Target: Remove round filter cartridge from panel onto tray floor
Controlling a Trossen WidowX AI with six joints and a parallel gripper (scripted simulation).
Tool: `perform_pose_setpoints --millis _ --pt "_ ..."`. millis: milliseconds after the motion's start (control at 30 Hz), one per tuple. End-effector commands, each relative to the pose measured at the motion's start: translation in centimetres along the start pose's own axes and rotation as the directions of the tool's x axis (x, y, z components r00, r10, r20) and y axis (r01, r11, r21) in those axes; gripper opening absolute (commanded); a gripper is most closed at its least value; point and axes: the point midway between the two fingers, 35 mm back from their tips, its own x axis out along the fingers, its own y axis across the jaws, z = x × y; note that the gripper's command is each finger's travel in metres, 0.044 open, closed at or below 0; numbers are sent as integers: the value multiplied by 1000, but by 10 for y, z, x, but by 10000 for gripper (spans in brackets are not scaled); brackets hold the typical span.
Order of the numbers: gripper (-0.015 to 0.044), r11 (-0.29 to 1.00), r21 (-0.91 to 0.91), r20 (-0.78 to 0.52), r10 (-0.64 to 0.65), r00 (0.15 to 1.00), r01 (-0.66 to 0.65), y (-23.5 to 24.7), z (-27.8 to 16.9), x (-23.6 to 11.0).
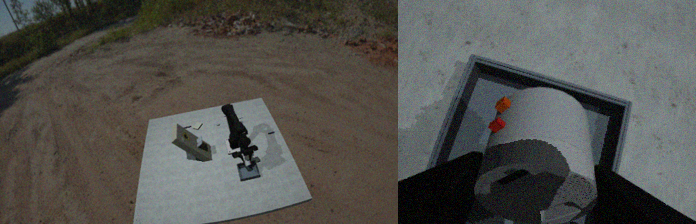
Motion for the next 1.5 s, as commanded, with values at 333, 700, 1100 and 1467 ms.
perform_pose_setpoints --millis 333,700,1100,1467 --pt "0 1000 -14 15 7 1000 -7 5 -19 38" --pt "0 1000 -14 14 7 1000 -7 5 -40 67" --pt "289 1000 -19 12 11 1000 -11 6 -38 64" --pt "440 1000 -19 13 11 1000 -11 6 -26 47"
